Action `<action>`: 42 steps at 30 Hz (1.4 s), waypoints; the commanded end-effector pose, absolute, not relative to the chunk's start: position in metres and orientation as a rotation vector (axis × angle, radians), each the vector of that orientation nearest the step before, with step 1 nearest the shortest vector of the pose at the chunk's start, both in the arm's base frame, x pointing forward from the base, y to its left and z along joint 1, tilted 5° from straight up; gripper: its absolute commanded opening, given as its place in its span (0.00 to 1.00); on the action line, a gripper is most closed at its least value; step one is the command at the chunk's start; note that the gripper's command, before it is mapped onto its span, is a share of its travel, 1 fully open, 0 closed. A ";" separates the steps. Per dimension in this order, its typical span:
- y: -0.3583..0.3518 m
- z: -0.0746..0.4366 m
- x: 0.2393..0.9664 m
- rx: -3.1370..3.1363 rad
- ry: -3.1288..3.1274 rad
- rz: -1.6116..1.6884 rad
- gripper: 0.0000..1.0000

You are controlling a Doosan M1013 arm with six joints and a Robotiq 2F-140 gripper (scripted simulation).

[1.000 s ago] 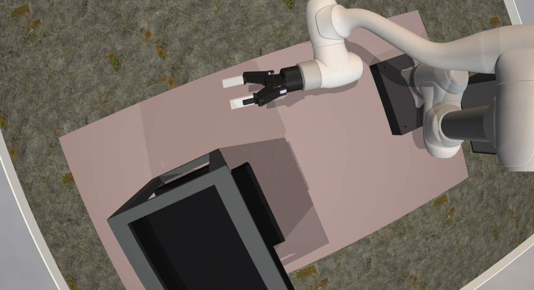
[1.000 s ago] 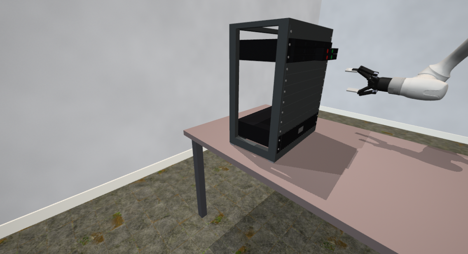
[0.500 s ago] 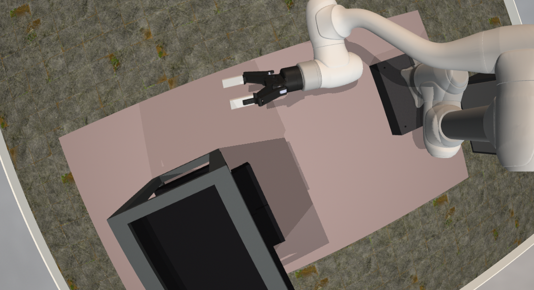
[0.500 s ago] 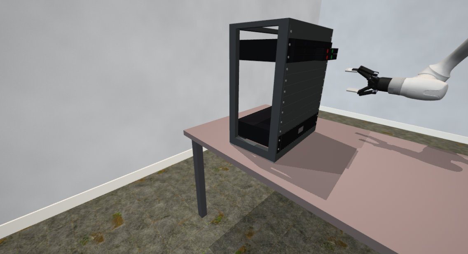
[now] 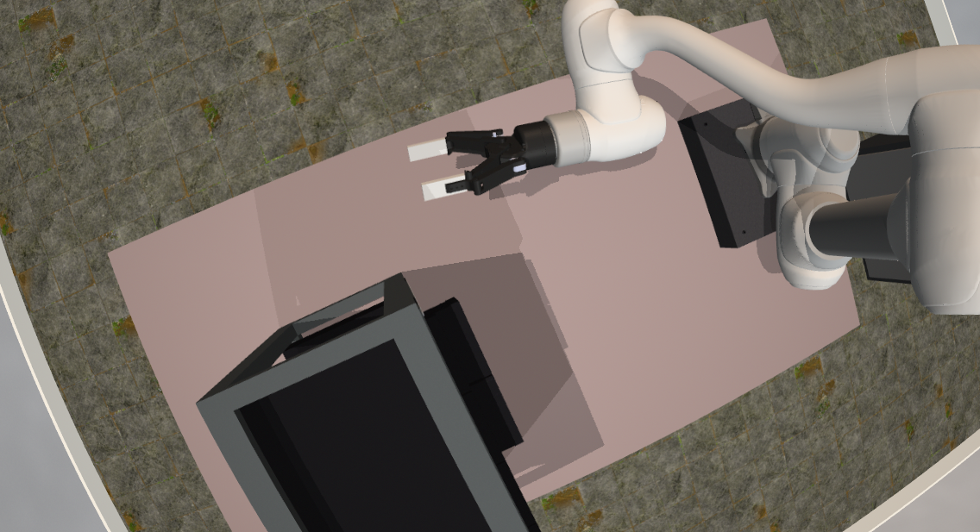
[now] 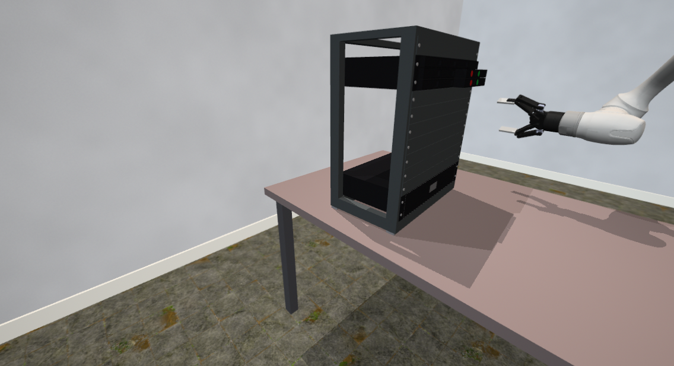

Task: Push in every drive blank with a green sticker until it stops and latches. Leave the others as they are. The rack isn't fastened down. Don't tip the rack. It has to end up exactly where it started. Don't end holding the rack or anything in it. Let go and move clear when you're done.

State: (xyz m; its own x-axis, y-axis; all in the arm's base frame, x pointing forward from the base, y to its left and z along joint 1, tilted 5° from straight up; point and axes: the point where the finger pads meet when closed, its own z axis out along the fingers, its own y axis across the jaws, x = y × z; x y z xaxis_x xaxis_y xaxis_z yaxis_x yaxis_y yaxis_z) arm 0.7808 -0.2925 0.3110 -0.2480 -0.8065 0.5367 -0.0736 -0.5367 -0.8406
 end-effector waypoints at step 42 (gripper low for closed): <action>-0.216 0.352 0.767 -1.926 0.651 -2.195 1.00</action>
State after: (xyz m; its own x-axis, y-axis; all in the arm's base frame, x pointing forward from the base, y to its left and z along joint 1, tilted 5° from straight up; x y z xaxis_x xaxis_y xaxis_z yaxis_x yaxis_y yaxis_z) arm 0.7707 -0.2295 0.3453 -0.1792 -0.4800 0.8588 -0.1497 -0.8494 -0.5060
